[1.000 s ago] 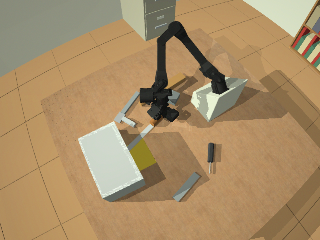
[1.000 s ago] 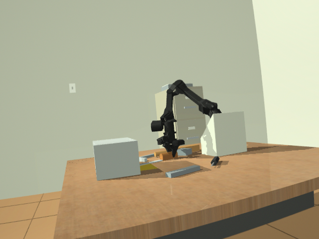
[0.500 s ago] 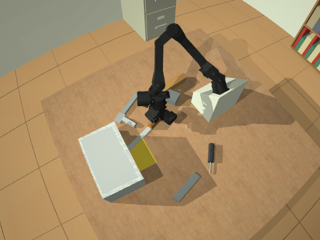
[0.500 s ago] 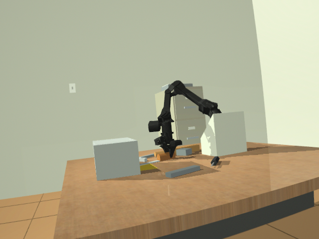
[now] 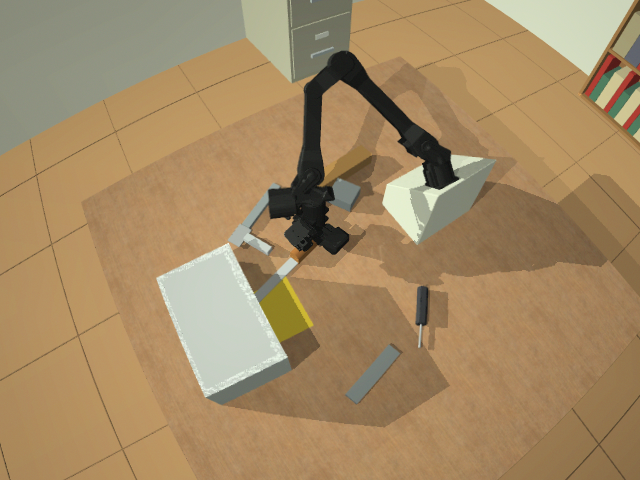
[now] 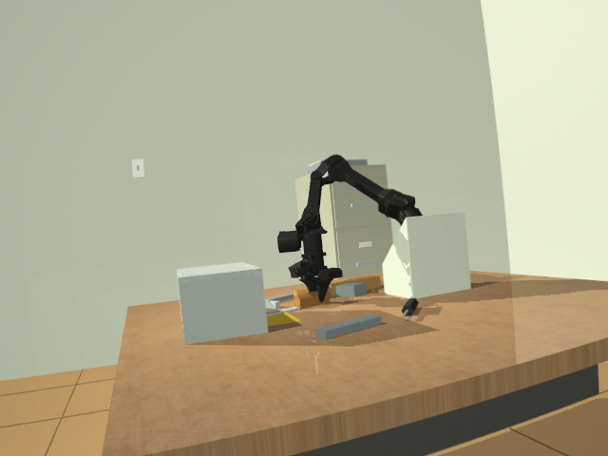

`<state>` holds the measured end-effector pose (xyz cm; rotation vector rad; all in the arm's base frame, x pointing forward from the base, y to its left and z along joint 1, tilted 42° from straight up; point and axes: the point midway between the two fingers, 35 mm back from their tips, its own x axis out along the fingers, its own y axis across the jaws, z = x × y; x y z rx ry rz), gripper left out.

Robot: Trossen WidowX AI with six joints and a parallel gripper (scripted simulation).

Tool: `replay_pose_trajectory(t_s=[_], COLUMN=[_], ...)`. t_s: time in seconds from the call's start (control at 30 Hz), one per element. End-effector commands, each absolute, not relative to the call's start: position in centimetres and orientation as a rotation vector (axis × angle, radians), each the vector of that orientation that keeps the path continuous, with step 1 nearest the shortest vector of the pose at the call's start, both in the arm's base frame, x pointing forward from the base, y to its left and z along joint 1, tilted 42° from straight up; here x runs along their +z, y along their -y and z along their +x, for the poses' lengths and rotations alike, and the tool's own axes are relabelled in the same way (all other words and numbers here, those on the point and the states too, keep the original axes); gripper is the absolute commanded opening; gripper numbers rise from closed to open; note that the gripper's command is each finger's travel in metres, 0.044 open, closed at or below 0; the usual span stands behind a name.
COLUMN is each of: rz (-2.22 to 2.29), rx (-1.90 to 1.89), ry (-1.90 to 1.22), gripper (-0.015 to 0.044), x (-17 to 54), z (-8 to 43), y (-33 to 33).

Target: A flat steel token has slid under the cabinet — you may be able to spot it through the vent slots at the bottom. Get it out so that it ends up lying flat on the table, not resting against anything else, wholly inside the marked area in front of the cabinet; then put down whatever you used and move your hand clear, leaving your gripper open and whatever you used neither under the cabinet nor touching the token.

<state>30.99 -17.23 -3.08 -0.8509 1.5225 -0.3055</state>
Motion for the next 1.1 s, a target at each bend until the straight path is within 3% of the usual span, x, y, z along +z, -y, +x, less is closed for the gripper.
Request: replay_pose_trajectory(t_s=[0.0, 1.07], rz=[-0.847, -0.846], rx=[-0.31, -0.31], ry=[-1.52, -1.518], gripper=[0.0, 0.0], x=[-3.2, -3.7], z=[31.6, 35.1], y=[17.1, 16.0])
